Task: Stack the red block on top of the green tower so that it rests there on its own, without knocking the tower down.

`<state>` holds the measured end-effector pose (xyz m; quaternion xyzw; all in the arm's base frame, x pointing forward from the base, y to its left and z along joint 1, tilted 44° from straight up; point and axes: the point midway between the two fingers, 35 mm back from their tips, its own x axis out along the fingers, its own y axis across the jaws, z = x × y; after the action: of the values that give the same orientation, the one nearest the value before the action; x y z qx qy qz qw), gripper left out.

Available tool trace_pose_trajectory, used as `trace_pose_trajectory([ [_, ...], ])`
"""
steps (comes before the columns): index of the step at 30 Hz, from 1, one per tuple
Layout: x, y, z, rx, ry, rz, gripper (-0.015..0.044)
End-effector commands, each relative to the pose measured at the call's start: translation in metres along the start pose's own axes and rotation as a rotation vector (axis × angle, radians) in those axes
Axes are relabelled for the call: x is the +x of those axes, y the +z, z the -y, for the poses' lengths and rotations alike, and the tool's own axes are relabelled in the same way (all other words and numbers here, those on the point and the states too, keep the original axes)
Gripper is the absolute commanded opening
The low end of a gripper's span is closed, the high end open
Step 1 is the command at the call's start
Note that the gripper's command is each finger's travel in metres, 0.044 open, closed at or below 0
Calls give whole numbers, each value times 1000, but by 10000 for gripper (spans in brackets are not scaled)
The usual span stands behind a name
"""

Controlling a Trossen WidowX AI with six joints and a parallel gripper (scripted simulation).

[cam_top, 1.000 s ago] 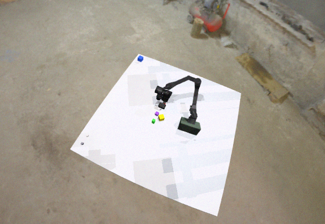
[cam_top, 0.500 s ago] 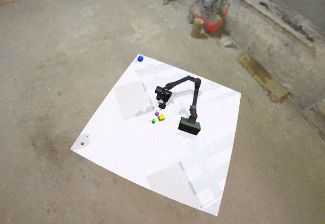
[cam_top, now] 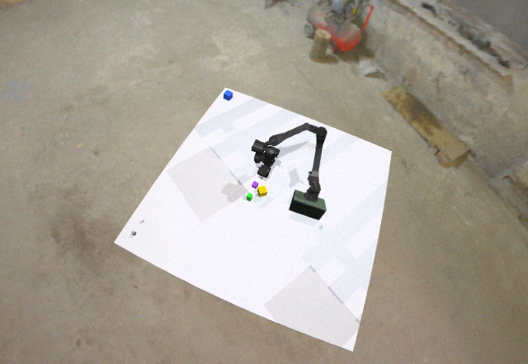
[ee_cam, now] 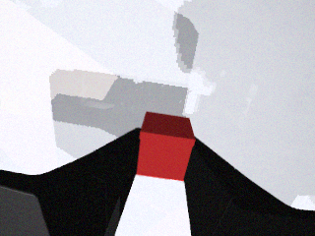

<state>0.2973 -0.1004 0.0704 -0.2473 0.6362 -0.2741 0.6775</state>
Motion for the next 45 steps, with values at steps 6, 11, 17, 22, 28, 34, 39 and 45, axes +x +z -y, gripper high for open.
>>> trace_pose_trajectory([
  [6, -18, 0, 0, -2, 0, 0, 0],
  [11, -44, 0, -1, -4, -1, -1, 0],
  [17, -76, 0, -1, -4, 0, -1, 0],
  [22, -100, 1, -1, -5, 1, -2, 0],
  [28, -118, 0, -1, -5, 1, -2, 0],
  [34, -118, 0, -1, -5, 1, -2, 0],
  [39, -120, 7, -19, -12, 11, 1, 0],
  [45, -122, 16, -57, -17, 33, 4, 0],
])
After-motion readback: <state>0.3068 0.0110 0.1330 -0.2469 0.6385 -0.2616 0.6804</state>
